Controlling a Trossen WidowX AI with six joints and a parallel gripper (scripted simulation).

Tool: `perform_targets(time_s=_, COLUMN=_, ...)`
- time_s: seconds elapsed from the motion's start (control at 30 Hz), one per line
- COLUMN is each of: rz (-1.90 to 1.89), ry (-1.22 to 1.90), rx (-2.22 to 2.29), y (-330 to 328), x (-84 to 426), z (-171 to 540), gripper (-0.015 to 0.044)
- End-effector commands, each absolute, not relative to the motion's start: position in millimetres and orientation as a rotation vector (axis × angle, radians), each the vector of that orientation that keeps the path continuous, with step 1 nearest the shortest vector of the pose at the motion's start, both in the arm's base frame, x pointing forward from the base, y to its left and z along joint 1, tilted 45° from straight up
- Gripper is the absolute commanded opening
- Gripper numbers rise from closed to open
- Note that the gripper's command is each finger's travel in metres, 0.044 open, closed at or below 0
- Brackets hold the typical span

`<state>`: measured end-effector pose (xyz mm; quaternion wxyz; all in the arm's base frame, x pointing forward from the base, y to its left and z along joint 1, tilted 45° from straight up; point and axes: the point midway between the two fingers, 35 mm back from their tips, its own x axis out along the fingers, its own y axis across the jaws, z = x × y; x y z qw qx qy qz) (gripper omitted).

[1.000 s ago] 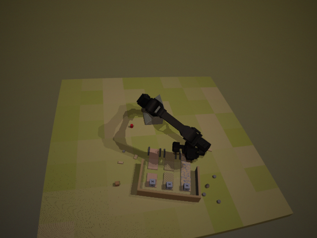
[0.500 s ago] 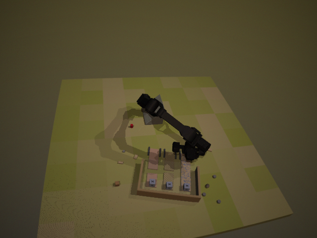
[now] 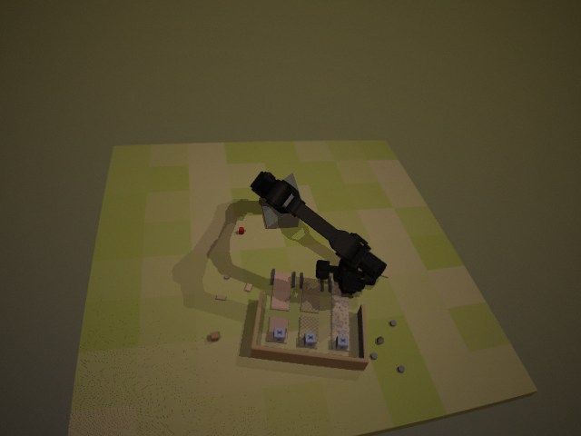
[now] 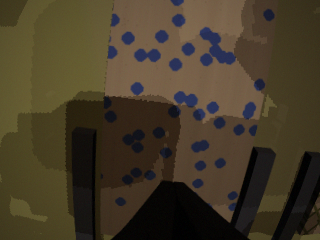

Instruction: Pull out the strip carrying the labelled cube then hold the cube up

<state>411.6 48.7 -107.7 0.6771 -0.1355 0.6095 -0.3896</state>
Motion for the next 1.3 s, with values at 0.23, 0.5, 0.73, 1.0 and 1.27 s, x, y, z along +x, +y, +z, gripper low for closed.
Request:
perform_targets(time_s=0.23, rz=-0.876, ry=1.369, rx=-0.312, y=45.5, x=412.8, z=-109.7, gripper=0.0000)
perform_targets(time_s=0.5, rz=-0.876, ry=1.369, rx=-0.312, y=45.5, x=412.4, z=-110.5, gripper=0.0000)
perform_targets(time_s=0.73, rz=-0.876, ry=1.370, rx=-0.312, y=49.0, x=402.9, z=-113.3, gripper=0.0000)
perform_targets(time_s=1.0, rz=-0.876, ry=1.370, rx=-0.312, y=52.7, x=391.0, z=-116.6, gripper=0.0000)
perform_targets(time_s=1.27, rz=-0.875, ry=1.371, rx=-0.312, y=56.1, x=379.4, z=-119.8, gripper=0.0000)
